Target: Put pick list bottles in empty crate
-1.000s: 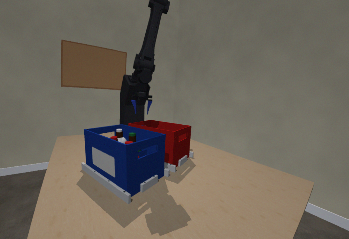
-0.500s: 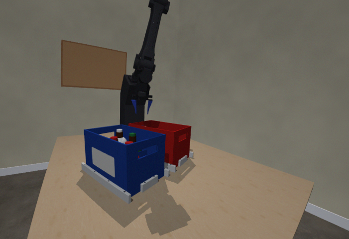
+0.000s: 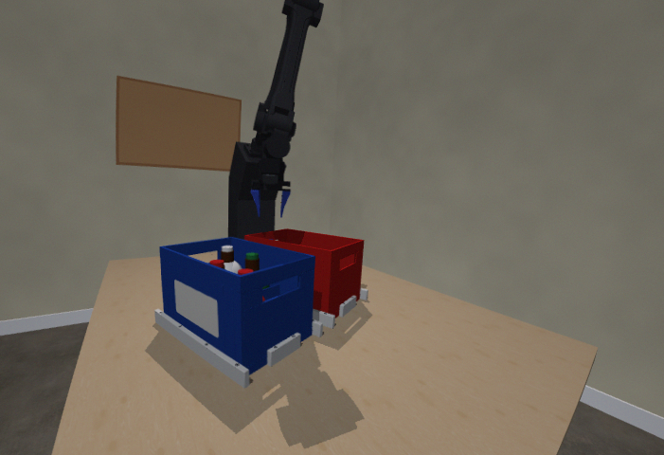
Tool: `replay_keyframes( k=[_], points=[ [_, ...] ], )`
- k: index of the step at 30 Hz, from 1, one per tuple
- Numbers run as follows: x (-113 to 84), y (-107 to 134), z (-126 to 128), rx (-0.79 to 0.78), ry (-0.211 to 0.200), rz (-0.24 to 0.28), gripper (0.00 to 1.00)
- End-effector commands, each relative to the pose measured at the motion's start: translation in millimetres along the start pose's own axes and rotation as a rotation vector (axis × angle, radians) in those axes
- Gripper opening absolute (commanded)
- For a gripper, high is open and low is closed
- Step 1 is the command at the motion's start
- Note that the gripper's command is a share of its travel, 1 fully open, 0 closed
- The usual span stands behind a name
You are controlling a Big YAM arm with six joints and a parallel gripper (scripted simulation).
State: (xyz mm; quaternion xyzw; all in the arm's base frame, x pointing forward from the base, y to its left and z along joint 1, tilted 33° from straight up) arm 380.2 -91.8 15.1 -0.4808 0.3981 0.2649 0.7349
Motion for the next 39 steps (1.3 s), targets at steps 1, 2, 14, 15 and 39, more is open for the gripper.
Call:
replay_keyframes(
  k=[1,2,14,15,39],
  points=[
    [-1.3,-6.2,1.0,-0.001,-0.001,-0.011,0.61],
    [-0.8,-9.3,2.0,0.001,-0.001,-0.010,0.61],
    [-1.2,-6.8,1.0,-0.001,-0.001,-0.012,0.61],
    [-1.2,-6.8,1.0,-0.001,-0.001,-0.012,0.61],
    [-1.1,-7.4,0.9,-0.001,-0.001,-0.012,0.61]
  ],
)
Point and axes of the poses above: the point where the finger pads meet when closed, its own x axis out along the fingers, its own z axis across the jaws, y = z × x, the point moved 1 cm from there along -x, back along the fingers, and after that the axes turned 1 degree about -x, right-handed, at the moved point
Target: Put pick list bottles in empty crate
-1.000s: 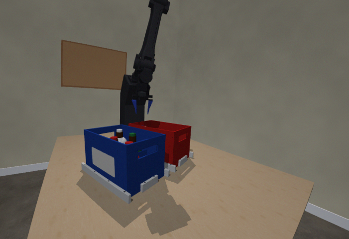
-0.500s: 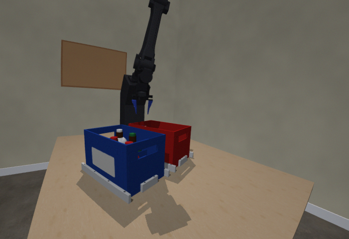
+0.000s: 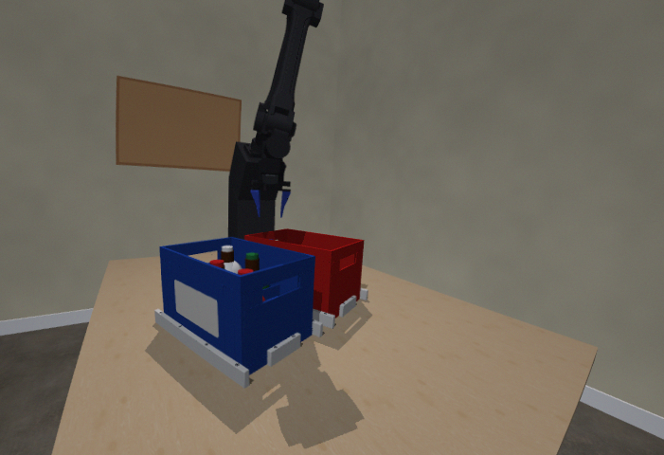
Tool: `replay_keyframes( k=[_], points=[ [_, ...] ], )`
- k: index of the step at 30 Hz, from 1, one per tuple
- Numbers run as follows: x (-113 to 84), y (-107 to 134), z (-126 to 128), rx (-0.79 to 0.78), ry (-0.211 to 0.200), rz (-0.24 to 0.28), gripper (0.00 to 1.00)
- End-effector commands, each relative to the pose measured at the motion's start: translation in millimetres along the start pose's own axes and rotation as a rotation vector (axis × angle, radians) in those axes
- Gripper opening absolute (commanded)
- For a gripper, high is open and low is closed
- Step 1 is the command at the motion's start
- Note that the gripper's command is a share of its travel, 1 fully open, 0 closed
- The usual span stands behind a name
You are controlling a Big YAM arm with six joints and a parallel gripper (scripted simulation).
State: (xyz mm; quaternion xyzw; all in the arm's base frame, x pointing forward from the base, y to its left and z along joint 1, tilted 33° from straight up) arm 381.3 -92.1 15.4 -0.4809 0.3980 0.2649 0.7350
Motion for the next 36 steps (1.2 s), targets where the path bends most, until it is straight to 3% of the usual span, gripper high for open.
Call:
replay_keyframes(
  k=[1,36],
  points=[
    [-1.4,-6.2,0.8,-0.001,-0.001,-0.011,0.61],
    [-1.6,-6.6,0.7,-0.001,-0.001,-0.011,0.61]
  ],
)
Point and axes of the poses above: the point where the finger pads meet when closed, its own x axis out along the fingers, its own z axis across the jaws, y = z × x, the point moved 1 cm from there along -x, back along the fingers, and after that the axes turned 1 degree about -x, right-handed, at the moved point
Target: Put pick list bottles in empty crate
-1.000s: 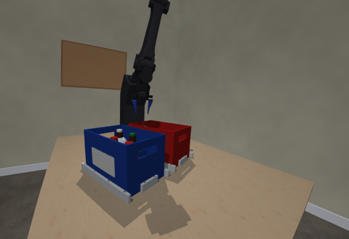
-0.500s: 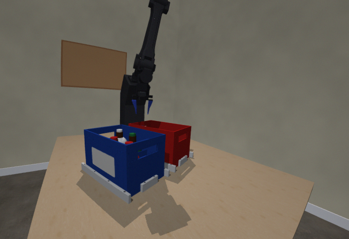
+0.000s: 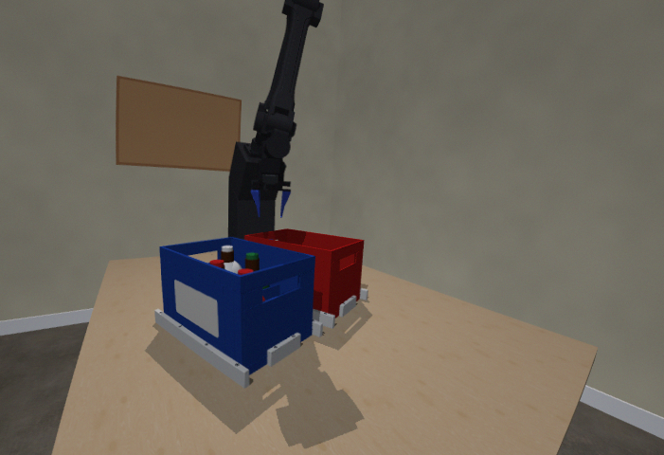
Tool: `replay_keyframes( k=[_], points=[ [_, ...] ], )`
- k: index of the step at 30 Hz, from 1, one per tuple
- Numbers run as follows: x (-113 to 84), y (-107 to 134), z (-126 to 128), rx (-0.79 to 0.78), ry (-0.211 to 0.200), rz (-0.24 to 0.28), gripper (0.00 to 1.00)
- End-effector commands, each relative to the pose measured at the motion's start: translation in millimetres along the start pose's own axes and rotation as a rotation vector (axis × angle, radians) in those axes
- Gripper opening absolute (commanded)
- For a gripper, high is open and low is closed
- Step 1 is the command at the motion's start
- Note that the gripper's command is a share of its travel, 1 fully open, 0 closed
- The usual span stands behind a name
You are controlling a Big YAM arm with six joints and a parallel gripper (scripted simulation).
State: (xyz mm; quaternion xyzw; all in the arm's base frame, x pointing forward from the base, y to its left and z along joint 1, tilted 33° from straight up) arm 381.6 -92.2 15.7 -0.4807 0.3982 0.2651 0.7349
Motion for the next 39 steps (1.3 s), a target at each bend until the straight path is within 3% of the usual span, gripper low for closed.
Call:
replay_keyframes(
  k=[1,31,39],
  points=[
    [-1.5,-6,1,-0.001,-0.001,-0.012,0.61],
    [-1.5,-6,0,-0.001,-0.001,-0.012,0.61],
    [1.1,-49,-10,0.001,0.004,0.000,0.61]
  ],
)
Point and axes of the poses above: the point where the finger pads meet when closed, its own x axis out along the fingers, its own z axis across the jaws, y = z × x, the point moved 1 cm from there along -x, back along the fingers, and after that the axes turned 1 degree about -x, right-handed, at the moved point
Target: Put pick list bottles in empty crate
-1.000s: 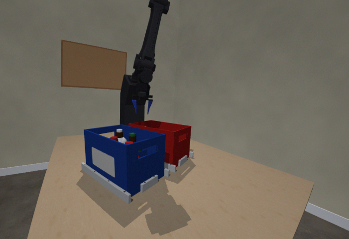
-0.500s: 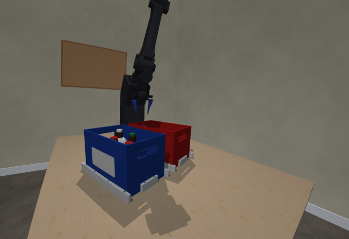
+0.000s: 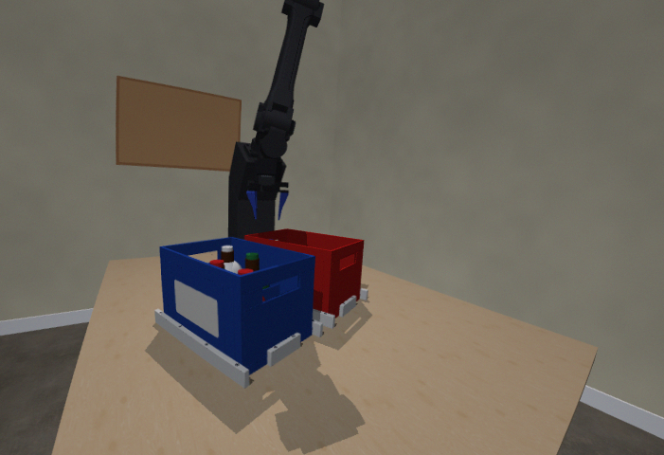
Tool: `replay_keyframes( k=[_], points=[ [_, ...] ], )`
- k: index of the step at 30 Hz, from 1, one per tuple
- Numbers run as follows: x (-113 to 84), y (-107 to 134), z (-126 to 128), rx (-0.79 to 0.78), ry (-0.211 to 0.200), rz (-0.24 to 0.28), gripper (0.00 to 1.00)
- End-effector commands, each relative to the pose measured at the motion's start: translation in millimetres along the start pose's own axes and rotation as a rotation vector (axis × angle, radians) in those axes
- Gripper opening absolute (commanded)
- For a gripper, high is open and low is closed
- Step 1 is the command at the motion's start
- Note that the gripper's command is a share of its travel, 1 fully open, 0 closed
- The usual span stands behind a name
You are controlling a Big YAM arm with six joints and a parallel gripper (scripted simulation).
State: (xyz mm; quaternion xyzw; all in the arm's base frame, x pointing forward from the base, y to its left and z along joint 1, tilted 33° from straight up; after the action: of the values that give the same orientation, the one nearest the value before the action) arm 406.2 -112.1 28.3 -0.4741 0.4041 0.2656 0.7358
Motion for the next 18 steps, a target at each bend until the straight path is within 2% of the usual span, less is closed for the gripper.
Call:
replay_keyframes(
  k=[1,2,4,16,18],
  points=[
    [-1.7,-16,-2,-0.012,0.000,-0.011,0.61],
    [-11.7,-30,7,-0.032,-0.012,-0.043,0.61],
    [-1.9,-32,-4,-0.012,0.000,-0.012,0.61],
    [-3.6,-94,-12,-0.013,-0.001,-0.017,0.61],
    [-3.6,-94,-12,-0.013,-0.001,-0.017,0.61]
  ],
)
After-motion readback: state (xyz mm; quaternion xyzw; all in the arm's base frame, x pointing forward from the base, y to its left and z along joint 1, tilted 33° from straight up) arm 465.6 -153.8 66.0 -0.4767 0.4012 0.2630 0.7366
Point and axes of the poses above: the point where the finger pads meet when closed, its own x axis out along the fingers, its own z axis across the jaws, y = z × x, the point moved 1 cm from there along -x, back along the fingers, and after that the axes turned 1 degree about -x, right-handed, at the moved point
